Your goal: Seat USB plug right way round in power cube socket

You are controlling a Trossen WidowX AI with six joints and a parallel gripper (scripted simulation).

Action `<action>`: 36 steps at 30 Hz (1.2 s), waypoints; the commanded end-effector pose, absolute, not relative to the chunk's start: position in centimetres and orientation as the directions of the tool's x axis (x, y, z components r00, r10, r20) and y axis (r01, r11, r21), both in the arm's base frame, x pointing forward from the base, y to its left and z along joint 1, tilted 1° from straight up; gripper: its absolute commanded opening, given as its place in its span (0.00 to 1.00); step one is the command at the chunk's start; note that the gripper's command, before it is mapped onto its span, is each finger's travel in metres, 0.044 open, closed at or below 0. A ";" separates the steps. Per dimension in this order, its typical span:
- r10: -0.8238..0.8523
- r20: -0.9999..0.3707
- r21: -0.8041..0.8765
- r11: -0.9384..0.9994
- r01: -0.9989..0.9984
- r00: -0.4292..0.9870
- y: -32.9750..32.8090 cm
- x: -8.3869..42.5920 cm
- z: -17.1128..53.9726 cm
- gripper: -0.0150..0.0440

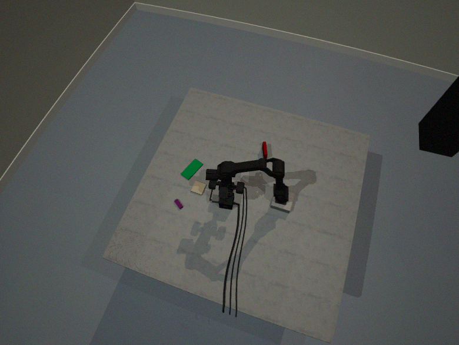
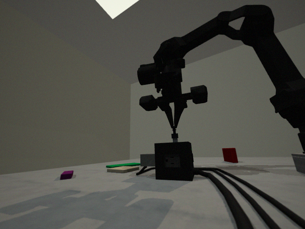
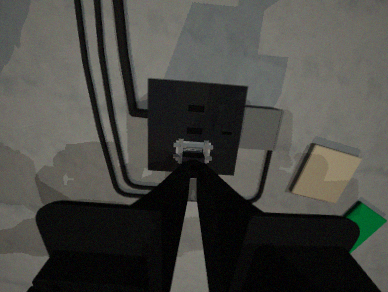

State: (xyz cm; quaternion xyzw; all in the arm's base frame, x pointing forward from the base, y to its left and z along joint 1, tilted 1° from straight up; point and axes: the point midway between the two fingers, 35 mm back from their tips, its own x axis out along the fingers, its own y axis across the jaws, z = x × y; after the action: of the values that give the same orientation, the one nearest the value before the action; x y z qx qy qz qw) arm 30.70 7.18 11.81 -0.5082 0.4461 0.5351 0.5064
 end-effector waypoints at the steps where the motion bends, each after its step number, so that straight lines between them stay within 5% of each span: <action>1: 0.092 -0.995 -0.038 -0.093 -0.995 0.029 7.2 30.7 11.7 0.25; 36: 0.092 -0.995 -0.038 -0.093 -0.995 0.029 7.2 30.7 11.3 0.25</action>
State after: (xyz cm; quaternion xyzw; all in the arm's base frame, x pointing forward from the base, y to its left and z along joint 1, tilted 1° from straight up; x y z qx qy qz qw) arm 30.71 7.18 11.38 -0.5082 0.4461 0.5351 0.5064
